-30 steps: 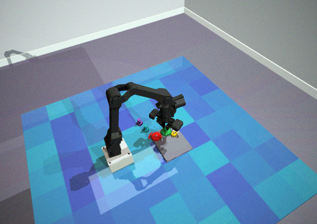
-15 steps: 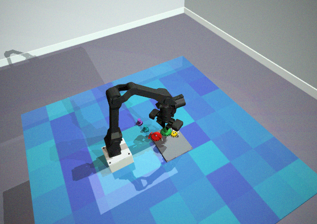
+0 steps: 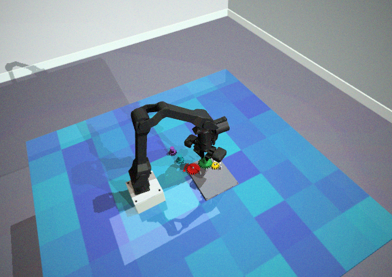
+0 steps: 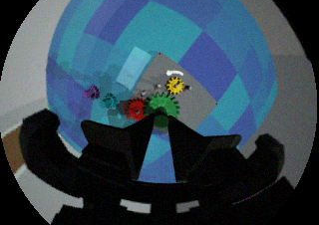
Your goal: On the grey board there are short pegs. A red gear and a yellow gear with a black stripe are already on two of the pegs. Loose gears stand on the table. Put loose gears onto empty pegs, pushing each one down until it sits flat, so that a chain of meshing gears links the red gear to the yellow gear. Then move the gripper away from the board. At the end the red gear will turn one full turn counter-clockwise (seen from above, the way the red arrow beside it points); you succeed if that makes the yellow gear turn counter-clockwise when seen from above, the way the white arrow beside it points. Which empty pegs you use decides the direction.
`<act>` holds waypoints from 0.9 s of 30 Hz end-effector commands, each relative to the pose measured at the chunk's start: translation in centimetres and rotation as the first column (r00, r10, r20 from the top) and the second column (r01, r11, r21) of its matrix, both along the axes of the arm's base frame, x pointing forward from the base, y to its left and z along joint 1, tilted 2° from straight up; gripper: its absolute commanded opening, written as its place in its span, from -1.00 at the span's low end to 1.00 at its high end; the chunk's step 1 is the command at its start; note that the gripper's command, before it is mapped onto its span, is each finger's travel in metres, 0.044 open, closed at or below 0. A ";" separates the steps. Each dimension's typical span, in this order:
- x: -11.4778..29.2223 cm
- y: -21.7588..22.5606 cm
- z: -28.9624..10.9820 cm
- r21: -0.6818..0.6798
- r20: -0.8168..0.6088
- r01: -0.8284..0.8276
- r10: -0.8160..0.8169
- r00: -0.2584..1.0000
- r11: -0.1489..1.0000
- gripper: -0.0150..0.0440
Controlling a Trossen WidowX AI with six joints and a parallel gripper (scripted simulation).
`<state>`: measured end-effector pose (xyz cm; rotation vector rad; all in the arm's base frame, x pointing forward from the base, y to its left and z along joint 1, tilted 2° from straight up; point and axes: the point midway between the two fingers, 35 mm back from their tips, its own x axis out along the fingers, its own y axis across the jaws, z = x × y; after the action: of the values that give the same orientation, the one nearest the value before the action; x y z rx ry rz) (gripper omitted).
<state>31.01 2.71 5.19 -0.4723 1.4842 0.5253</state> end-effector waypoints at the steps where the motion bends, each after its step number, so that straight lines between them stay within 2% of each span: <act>1: 0.1 0.1 0.1 0.004 0.005 -0.005 0.005 1.000 1.000 -0.49; 16: 0.1 0.1 -1.7 0.000 0.010 -0.136 0.136 0.991 0.991 -0.49; 27: 0.2 0.2 -3.3 0.003 0.006 -0.037 0.037 0.999 0.999 -0.49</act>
<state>31.57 2.88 2.56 -0.5299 1.4517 0.5733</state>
